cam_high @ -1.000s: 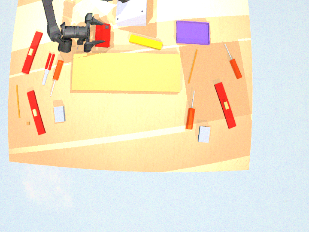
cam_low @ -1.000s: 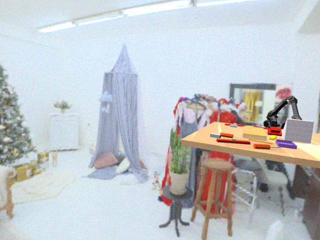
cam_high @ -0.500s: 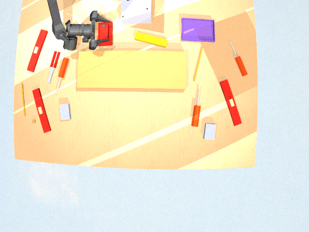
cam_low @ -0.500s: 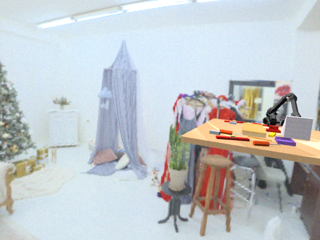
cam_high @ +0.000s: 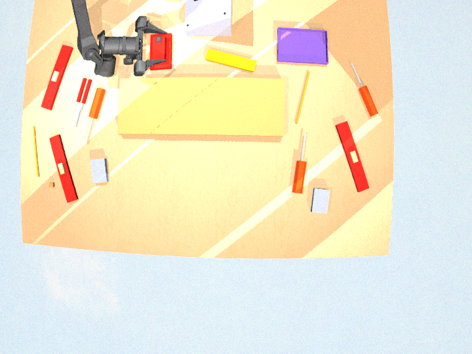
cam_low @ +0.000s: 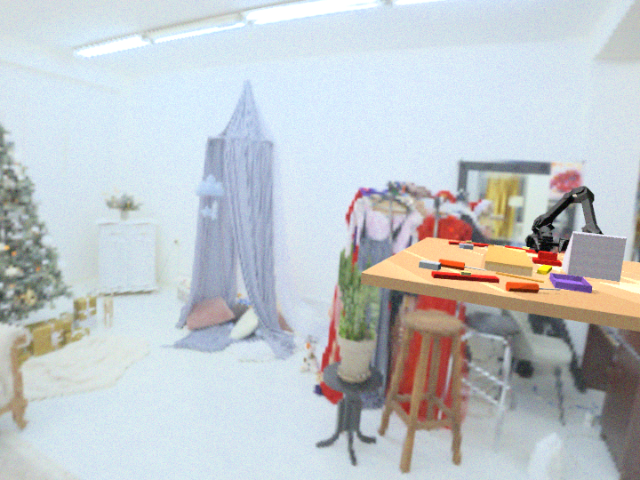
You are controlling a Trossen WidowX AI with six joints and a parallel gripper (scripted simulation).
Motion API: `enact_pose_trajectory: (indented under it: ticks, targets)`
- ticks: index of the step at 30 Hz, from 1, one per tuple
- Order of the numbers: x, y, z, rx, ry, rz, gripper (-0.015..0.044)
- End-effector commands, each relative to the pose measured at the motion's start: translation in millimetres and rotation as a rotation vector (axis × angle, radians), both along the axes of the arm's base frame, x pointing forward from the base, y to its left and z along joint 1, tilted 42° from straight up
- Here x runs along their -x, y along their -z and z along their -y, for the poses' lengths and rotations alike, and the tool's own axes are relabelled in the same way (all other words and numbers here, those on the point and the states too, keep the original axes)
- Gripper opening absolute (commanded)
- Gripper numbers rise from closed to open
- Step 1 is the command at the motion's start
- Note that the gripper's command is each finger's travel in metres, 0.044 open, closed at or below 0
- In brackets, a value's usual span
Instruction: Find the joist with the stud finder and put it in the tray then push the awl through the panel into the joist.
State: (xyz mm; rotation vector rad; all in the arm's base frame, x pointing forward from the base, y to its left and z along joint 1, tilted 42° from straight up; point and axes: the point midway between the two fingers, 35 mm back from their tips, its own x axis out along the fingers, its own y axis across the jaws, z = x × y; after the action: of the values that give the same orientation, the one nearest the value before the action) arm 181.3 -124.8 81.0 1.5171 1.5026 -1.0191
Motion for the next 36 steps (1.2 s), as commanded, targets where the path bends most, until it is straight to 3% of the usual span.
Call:
enact_pose_trajectory:
  ticks: [1,12,20,26,36]
  targets:
    - [0,-5,3,0.003,-0.005,0.002,0.044]
    - [0,-18,8,0.004,-0.005,0.002,0.044]
    - [-3,-67,-43,-0.002,0.0,0.004,0.044]
    - [-3,-62,-39,0.014,-0.031,0.01,0.044]
    - [5,-16,-27,0.735,-1.249,0.065,0.044]
